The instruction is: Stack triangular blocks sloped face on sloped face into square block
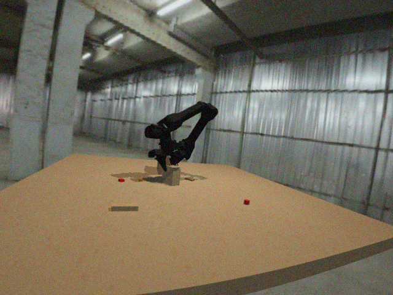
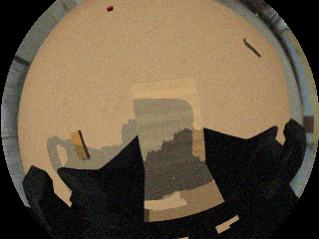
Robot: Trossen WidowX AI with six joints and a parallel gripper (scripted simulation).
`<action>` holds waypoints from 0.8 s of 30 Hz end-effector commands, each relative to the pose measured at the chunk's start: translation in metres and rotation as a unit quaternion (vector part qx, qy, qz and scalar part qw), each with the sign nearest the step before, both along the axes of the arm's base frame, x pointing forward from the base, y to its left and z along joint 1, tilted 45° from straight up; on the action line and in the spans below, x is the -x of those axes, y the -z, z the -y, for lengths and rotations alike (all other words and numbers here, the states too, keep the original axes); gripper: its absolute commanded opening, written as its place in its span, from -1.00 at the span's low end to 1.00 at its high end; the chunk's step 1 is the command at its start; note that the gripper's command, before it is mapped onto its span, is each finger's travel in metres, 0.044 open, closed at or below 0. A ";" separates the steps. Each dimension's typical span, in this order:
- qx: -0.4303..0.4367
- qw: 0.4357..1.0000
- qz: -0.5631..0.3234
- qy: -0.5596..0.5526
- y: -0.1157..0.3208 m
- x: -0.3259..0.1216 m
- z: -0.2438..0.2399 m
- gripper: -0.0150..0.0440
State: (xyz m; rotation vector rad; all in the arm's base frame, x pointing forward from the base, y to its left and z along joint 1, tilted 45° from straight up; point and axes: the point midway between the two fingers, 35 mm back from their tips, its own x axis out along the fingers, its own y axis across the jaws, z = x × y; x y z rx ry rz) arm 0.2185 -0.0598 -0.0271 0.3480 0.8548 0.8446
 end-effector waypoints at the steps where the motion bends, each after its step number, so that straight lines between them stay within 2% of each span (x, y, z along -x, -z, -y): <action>1: -0.003 1.000 -0.002 0.002 0.001 0.000 -0.003 -0.49; 24: -0.005 1.000 -0.001 0.001 0.009 -0.005 -0.014 -0.49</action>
